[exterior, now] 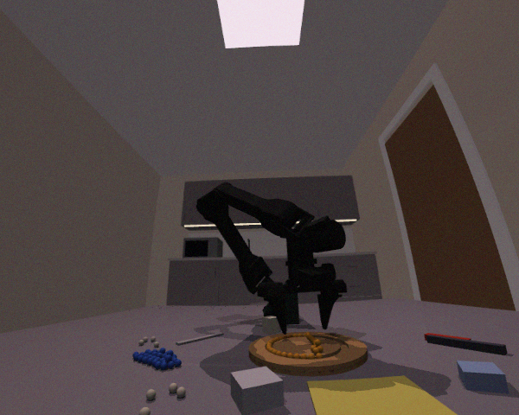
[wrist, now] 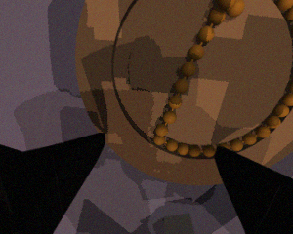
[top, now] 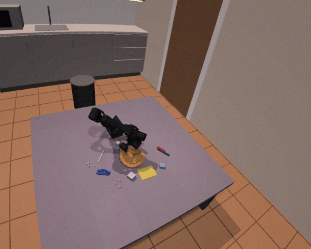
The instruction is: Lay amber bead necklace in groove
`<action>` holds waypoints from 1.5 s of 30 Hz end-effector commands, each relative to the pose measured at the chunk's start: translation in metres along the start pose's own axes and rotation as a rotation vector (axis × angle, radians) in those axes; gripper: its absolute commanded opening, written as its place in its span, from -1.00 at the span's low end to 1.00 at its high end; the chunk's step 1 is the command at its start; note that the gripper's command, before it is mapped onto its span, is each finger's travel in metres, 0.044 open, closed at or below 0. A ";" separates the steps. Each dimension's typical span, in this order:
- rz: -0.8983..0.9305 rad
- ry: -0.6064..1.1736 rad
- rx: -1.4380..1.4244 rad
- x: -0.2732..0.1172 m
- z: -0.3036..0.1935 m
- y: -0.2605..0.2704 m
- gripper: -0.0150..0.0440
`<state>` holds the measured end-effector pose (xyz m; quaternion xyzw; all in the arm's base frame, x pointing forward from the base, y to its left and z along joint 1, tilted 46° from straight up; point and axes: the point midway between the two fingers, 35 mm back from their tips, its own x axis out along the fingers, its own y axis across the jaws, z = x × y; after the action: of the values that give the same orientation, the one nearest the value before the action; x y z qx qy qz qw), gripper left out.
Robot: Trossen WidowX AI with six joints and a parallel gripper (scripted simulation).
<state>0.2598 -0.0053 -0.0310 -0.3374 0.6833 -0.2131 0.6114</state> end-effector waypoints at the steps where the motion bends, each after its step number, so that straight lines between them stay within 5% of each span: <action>1: 0.003 0.000 0.006 -0.002 0.000 0.000 1.00; 17: 0.003 0.000 0.006 -0.002 0.000 0.000 1.00; 29: 0.004 0.000 0.244 -0.033 0.012 0.000 -0.07; 45: 0.008 -0.005 0.249 -0.019 0.014 0.000 -0.08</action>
<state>0.2742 0.0135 -0.0170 -0.2533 0.6506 -0.2939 0.6528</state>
